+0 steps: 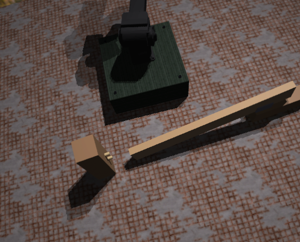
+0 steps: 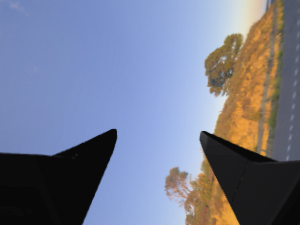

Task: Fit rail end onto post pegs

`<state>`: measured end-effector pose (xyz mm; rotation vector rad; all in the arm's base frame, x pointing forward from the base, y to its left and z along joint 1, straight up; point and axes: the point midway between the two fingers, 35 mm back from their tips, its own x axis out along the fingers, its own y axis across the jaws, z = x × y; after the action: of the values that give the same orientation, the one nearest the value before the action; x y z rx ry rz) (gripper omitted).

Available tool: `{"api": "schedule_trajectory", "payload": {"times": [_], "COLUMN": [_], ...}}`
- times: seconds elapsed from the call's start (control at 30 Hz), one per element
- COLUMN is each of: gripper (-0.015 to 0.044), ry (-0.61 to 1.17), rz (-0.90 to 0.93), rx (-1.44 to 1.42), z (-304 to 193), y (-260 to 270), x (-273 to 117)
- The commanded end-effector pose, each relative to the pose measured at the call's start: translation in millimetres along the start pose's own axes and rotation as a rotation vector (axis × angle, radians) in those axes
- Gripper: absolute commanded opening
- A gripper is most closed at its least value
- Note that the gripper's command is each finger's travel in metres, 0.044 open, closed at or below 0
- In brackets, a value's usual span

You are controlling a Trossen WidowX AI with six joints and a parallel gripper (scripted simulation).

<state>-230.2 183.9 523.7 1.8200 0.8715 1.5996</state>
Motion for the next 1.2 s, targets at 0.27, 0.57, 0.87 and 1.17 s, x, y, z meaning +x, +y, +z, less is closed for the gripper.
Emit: {"api": "schedule_trajectory", "payload": {"times": [0.27, 0.57, 0.87, 1.17], "gripper": [0.044, 0.044, 0.044, 0.044], "ry": [-0.161, -0.331, -0.528, -0.762], "rz": [0.202, 0.459, 0.698, 0.973], "rx": [0.412, 0.828, 1.257, 1.535], "z": [105, 234, 366, 473], "y": [81, 135, 135, 104], "x": [5, -16, -54, -107]}}
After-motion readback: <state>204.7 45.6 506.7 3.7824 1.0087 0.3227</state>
